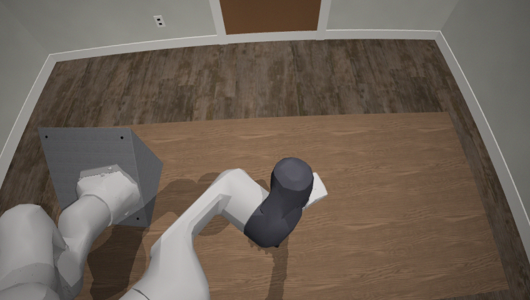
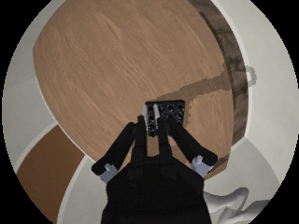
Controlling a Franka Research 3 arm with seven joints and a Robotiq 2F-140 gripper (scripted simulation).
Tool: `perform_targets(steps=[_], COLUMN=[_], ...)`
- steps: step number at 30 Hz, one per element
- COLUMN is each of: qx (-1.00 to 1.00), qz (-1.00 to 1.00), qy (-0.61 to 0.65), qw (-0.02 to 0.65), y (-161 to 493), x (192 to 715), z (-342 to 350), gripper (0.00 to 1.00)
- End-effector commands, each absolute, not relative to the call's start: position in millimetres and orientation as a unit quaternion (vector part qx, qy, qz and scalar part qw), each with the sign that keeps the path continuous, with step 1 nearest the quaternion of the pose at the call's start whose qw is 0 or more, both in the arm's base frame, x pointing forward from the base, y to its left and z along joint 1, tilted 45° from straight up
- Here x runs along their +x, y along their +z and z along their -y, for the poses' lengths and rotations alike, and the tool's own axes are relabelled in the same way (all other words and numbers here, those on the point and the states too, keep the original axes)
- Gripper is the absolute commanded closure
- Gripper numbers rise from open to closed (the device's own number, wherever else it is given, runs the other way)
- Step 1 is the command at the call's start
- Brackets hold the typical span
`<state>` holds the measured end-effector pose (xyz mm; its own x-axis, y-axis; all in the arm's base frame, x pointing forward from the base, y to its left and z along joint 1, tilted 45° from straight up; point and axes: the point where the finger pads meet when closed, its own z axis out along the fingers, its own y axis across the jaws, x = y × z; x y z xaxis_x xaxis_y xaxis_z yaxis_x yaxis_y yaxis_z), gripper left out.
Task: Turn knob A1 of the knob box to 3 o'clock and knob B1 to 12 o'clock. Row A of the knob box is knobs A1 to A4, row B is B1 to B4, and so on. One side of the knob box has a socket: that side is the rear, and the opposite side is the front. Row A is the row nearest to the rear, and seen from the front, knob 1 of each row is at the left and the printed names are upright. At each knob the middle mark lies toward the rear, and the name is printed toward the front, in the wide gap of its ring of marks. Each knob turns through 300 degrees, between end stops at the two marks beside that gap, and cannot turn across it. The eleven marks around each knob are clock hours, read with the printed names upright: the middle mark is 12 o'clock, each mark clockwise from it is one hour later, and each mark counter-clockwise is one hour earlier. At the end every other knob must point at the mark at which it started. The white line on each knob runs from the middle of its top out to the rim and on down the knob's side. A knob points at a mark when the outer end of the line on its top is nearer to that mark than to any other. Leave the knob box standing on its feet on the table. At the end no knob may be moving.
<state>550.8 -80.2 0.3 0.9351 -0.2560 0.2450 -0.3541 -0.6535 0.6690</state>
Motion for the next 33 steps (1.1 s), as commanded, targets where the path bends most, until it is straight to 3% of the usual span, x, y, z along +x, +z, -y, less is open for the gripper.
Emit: perform_targets(steps=[1, 29, 30, 33], qx=[0.906, 0.906, 0.906, 0.906], qz=[0.171, 0.171, 0.171, 0.171], qy=[0.066, 0.066, 0.066, 0.066], qw=[0.381, 0.381, 0.381, 0.381], y=[-0.7, -0.7, -0.7, -0.7], x=[551.0, 551.0, 551.0, 551.0], z=[81.8, 81.8, 81.8, 81.8], gripper=[0.88, 0.88, 0.95, 0.95])
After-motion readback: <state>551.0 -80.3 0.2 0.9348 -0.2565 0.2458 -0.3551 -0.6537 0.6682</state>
